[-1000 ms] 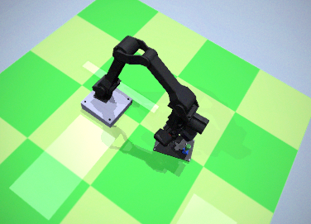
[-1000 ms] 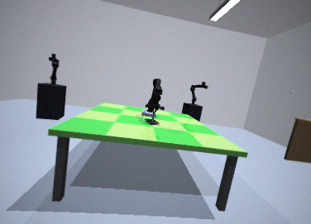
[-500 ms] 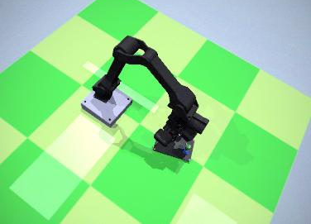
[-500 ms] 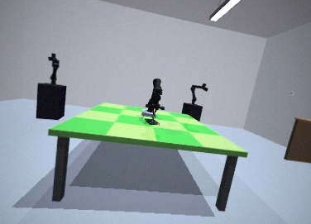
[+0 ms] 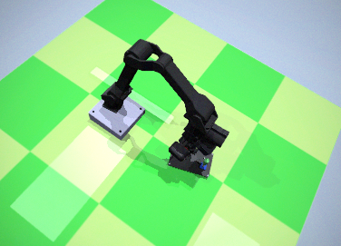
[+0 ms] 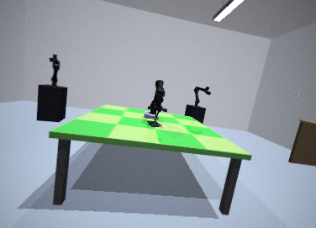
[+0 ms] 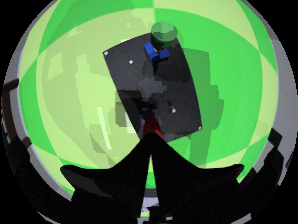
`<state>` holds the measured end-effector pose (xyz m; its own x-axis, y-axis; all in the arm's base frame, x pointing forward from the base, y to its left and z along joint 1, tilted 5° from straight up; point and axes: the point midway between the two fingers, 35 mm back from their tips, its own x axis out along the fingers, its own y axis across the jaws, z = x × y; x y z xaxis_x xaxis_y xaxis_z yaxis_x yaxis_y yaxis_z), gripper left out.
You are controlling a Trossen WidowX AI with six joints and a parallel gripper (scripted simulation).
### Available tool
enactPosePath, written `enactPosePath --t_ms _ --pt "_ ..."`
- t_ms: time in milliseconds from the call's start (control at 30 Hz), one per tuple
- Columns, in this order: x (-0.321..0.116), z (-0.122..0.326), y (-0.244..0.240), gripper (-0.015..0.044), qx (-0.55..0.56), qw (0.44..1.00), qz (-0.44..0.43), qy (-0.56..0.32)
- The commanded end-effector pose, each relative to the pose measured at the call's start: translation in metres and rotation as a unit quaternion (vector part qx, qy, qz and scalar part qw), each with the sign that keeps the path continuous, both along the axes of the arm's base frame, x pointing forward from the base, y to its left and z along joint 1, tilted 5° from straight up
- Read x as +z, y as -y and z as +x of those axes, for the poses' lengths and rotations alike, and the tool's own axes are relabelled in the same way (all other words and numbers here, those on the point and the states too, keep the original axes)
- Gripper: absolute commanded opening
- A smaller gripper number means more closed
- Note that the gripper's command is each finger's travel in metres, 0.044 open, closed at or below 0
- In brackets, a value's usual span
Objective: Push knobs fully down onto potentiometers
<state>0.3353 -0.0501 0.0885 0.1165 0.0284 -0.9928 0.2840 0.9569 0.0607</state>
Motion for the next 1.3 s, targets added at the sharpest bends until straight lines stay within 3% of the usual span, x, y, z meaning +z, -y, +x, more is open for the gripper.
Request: enactPosePath --t_ms 0,1267 --pt "-0.006 0.000 0.001 0.0000 -0.003 1.000 -0.002 -0.004" --pt "0.011 -0.002 0.001 0.0000 -0.003 1.000 -0.002 -0.004"
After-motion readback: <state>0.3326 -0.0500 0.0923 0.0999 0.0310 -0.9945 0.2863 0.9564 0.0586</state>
